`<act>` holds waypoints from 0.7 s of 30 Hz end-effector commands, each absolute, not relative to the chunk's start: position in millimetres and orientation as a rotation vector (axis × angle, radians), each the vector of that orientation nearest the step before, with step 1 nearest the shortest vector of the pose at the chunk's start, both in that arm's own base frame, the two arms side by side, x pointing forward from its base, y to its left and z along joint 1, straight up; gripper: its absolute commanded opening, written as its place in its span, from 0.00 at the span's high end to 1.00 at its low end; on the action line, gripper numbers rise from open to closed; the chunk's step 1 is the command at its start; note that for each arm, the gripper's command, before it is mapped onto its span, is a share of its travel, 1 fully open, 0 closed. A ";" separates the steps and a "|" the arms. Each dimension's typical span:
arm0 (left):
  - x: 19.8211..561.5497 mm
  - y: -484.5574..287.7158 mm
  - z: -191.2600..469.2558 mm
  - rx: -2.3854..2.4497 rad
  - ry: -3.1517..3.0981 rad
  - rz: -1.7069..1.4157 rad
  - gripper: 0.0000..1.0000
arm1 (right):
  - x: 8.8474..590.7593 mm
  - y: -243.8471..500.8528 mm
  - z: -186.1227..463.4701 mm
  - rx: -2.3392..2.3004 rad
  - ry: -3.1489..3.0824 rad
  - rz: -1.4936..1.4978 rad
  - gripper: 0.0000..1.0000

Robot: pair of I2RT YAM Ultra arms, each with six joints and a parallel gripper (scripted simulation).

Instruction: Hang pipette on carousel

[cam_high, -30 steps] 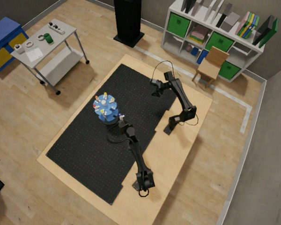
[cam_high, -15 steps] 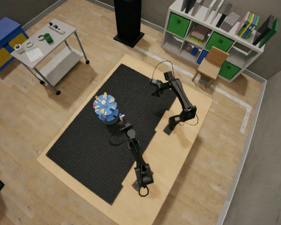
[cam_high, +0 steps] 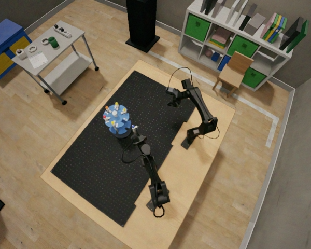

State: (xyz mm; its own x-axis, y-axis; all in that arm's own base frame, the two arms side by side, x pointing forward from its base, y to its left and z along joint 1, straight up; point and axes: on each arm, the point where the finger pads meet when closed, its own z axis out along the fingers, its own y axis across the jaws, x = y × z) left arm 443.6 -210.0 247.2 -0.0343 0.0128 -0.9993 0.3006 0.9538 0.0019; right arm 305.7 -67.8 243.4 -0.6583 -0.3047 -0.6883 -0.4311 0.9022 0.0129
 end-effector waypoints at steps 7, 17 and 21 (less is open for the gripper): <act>445.3 -209.5 264.2 0.233 1.544 -0.242 0.88 | 309.1 -69.7 252.8 -0.530 2.299 0.210 0.00; 446.5 -205.0 289.9 0.217 1.494 -0.243 0.88 | 309.1 -69.7 252.8 -0.530 2.299 0.210 0.00; 446.7 -205.1 286.2 0.227 1.518 -0.238 0.88 | 309.1 -69.7 252.8 -0.530 2.299 0.210 0.00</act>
State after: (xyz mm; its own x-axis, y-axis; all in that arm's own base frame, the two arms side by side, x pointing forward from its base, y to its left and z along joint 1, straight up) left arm 444.1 -210.2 257.6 -0.0151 0.0045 -0.9999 0.3006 0.9537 -0.0002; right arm 305.7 -67.8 243.4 -0.6583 -0.3047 -0.6883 -0.4311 0.9022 0.0129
